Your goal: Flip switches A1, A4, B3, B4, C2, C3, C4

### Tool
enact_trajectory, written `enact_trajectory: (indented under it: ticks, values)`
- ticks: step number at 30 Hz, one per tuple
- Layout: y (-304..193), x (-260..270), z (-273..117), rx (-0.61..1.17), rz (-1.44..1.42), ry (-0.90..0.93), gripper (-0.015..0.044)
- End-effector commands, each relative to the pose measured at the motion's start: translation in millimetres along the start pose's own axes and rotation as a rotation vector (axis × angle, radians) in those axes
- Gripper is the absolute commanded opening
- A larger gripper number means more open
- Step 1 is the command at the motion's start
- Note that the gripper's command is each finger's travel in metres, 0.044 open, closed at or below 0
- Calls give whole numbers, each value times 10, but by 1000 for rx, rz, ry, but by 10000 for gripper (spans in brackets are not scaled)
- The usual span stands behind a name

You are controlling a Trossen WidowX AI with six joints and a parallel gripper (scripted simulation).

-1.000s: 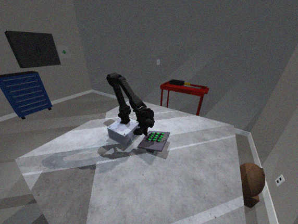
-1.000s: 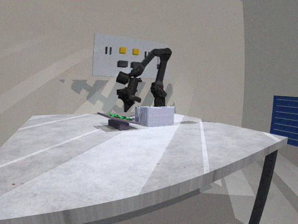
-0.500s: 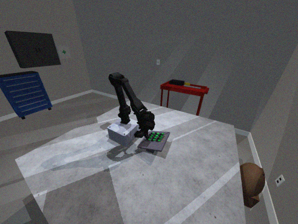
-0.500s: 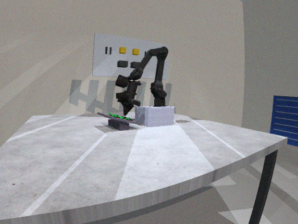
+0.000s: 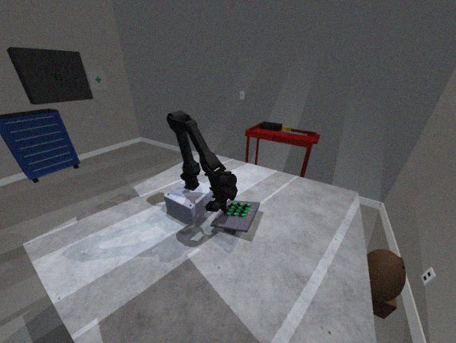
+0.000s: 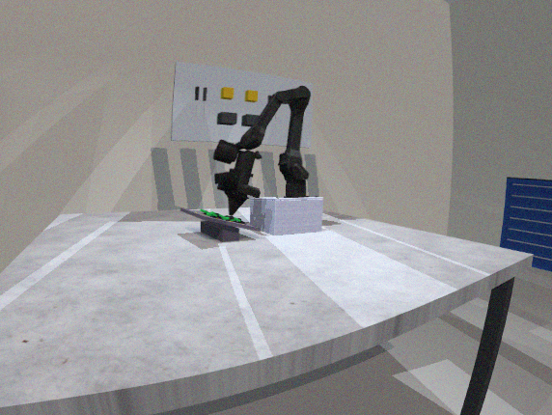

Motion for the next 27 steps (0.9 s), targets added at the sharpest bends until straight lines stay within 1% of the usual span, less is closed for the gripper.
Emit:
enact_trajectory:
  ticks: [1, 27]
  values:
    - [3, 4, 2, -2, -5, 4, 0]
    - [2, 5, 30, -2, -5, 4, 0]
Point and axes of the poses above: the point midway between the two fingers, 35 mm back from their tips, its own z axis out along the fingers, its own x axis across the jaws, y = z × x, the point moved 1 cm from there along -z, back along the fingers, and after that the axes turned 2 degrees about -z, right-handed, at the moved point
